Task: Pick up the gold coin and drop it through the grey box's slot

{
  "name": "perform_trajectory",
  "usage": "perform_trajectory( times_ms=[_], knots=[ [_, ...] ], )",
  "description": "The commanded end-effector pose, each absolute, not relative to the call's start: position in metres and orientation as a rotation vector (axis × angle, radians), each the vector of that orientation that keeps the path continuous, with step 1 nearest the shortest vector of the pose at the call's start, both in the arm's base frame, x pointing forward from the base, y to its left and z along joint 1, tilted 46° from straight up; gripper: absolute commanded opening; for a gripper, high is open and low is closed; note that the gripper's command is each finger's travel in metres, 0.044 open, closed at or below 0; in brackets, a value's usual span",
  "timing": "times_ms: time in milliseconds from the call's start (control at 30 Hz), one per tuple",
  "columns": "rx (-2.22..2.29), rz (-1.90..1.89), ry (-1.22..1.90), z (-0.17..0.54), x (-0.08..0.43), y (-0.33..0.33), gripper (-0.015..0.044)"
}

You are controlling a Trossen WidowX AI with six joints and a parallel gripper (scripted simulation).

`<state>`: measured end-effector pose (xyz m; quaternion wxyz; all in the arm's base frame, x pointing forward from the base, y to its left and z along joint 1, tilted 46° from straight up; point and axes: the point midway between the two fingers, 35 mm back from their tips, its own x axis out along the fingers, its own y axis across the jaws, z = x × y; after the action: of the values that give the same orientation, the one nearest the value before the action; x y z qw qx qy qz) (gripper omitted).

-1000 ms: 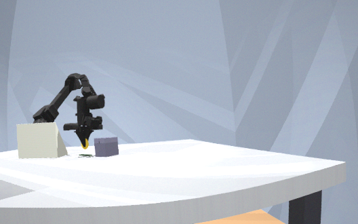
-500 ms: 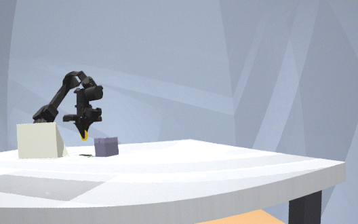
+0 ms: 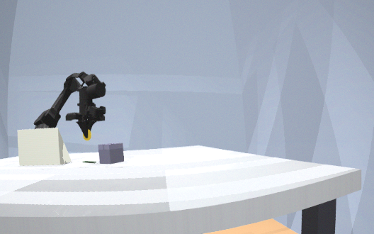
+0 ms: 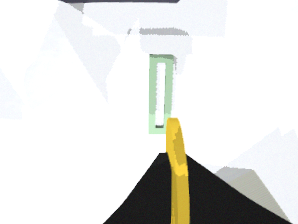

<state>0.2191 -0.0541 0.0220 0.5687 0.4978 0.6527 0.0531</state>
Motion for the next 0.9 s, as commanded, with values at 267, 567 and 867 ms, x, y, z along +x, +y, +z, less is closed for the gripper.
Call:
perform_trajectory(
  times_ms=[267, 567, 867],
  knots=[
    [0.855, 0.398, 1.428, 0.0256, 0.2212, -0.0552, 0.0000],
    [0.600, 0.604, 1.322, 0.0271, 0.2226, -0.0542, 0.0000],
    [0.343, 0.793, 1.196, 0.0286, 0.2241, -0.0532, 0.0000]
  ],
)
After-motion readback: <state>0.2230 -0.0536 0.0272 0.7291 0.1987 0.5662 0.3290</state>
